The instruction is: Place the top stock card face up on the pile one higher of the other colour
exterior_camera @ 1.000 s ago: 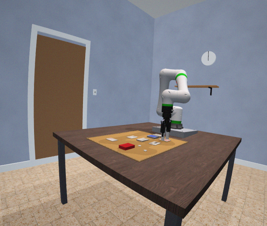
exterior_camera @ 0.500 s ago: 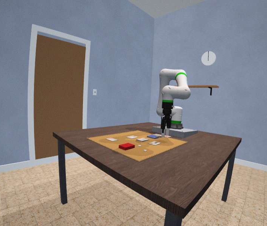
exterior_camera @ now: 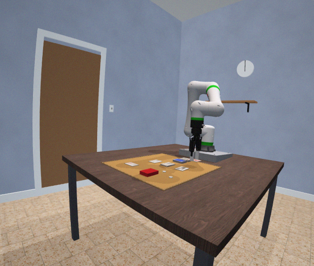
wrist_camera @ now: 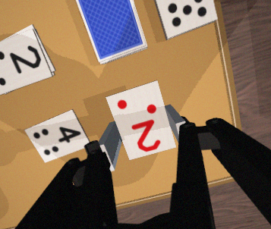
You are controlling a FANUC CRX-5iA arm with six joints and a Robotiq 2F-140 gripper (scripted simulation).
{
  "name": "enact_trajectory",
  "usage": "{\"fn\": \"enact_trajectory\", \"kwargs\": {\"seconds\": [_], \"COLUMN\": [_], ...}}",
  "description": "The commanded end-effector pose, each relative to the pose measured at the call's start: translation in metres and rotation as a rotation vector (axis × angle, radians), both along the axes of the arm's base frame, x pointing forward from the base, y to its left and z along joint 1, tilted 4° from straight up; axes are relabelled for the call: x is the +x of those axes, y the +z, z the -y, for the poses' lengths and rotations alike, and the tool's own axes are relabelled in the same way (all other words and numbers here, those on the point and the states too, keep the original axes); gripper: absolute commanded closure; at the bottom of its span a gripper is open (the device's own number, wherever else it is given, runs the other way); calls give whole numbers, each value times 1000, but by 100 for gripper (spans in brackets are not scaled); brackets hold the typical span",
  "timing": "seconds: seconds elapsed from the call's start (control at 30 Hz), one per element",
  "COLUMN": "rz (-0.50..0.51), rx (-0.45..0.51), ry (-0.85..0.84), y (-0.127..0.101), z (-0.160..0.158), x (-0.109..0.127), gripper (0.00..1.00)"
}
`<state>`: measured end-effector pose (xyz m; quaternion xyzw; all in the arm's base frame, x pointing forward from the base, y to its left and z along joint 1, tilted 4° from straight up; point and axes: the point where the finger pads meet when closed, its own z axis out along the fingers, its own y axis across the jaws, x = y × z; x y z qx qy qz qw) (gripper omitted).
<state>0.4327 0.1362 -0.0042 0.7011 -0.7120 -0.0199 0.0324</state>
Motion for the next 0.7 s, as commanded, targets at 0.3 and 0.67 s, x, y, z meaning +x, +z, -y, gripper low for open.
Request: {"fn": "enact_trajectory", "kwargs": {"seconds": [0.3, 0.67], "rz": [2, 4], "rx": [-4, -14], "ry": [-53, -196], "y": [0, 0], "z": [9, 32], "x": [5, 19], "gripper": [60, 60]}}
